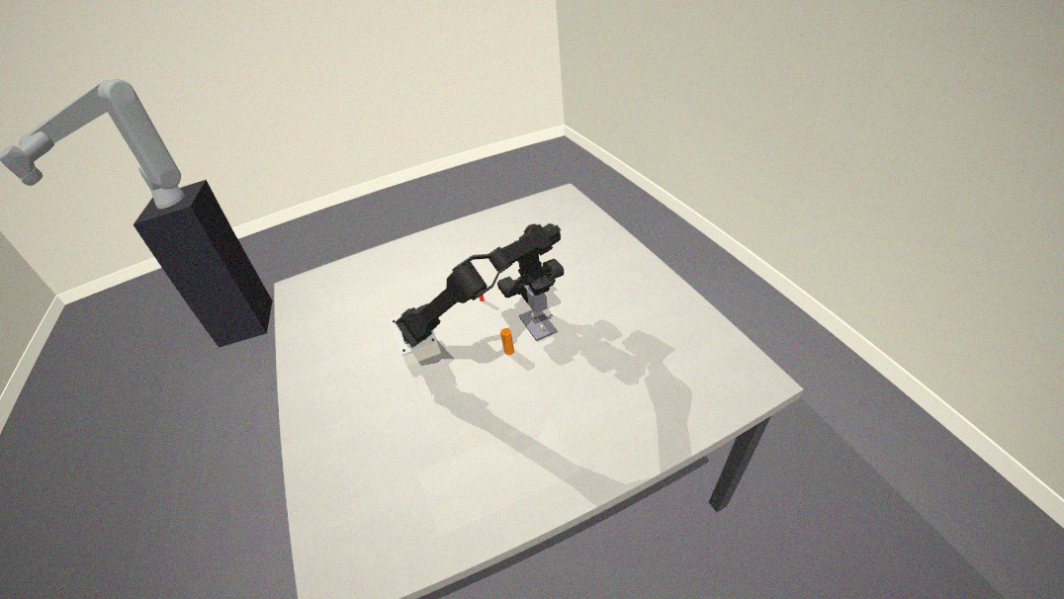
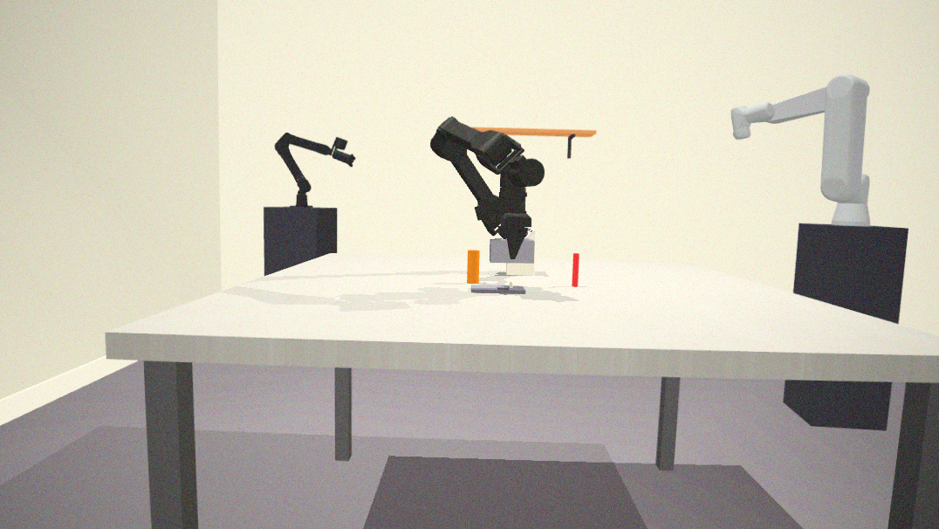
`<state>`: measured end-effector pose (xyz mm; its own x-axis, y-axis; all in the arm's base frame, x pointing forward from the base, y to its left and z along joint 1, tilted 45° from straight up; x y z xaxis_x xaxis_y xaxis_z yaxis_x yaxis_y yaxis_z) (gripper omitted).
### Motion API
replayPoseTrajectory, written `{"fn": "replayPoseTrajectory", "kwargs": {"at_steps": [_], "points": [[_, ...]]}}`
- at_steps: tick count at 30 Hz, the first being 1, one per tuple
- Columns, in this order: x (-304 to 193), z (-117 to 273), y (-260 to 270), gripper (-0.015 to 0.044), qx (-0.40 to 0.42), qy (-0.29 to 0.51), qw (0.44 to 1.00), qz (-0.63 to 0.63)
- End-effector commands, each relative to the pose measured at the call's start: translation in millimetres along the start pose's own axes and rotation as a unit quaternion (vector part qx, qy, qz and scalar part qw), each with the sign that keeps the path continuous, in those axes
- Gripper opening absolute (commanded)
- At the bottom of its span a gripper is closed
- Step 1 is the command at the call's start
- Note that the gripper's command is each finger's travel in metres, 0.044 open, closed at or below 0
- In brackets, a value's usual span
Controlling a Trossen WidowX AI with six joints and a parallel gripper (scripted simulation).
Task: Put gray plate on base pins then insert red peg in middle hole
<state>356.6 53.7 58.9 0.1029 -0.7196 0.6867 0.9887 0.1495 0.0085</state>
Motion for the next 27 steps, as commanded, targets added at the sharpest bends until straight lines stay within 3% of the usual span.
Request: {"fn": "replayPoseTrajectory", "kwargs": {"at_steps": [1,27], "points": [[13.1,-5.2,-2.9,0.0,0.002,-0.004,1.0,-0.004],[28.3,-13.5,-7.5,0.0,0.001,-0.008,1.0,-0.011]]}}
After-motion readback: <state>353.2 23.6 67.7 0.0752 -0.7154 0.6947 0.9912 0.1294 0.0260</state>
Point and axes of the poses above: the point midway between the two fingers, 35 mm back from their tips, its own z axis back along the fingers, its own y axis across the jaws, x = y × z, the point moved 2 cm from there along z, back along the fingers, and after that the axes turned 3 degrees about -z, right-handed, at the moved point
